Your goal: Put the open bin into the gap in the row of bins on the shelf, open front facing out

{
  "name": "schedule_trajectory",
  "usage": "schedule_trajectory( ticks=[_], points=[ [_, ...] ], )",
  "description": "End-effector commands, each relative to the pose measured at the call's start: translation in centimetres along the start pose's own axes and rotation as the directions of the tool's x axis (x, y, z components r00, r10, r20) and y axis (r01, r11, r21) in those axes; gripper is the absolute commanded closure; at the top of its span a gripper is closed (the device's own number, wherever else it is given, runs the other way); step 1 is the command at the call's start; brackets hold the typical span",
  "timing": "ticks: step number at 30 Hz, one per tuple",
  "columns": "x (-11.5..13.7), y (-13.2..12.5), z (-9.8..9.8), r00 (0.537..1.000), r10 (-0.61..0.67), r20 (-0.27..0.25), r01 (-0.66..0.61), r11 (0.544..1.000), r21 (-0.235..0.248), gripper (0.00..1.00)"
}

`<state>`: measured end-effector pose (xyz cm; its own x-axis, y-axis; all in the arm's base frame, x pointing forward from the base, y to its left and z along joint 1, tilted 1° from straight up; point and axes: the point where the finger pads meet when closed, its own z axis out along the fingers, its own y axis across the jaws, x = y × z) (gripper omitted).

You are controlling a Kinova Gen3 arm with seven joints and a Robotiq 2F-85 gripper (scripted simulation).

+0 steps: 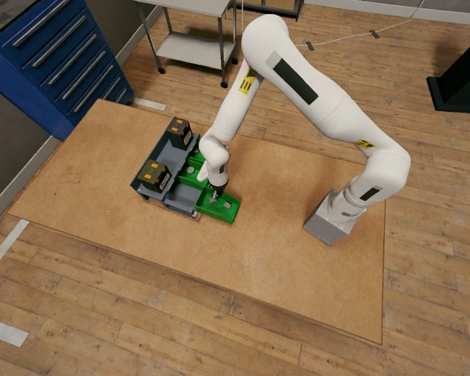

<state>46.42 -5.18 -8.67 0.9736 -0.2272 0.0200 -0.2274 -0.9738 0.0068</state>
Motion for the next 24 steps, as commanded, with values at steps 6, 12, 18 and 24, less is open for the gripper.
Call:
schedule_trajectory(
  ticks=[6, 12, 18, 24],
  points=[
    [0.16, -0.04, -0.16, 1.0, 0.0, -0.004, 0.0, 1.0, 0.0, 0.9],
    [-0.15, -0.07, -0.17, 1.0, 0.0, -0.004, 0.0, 1.0, 0.0, 0.9],
    [-0.15, -0.07, -0.17, 1.0, 0.0, -0.004, 0.0, 1.0, 0.0, 0.9],
    [-0.15, -0.07, -0.17, 1.0, 0.0, -0.004, 0.0, 1.0, 0.0, 0.9]
  ],
)
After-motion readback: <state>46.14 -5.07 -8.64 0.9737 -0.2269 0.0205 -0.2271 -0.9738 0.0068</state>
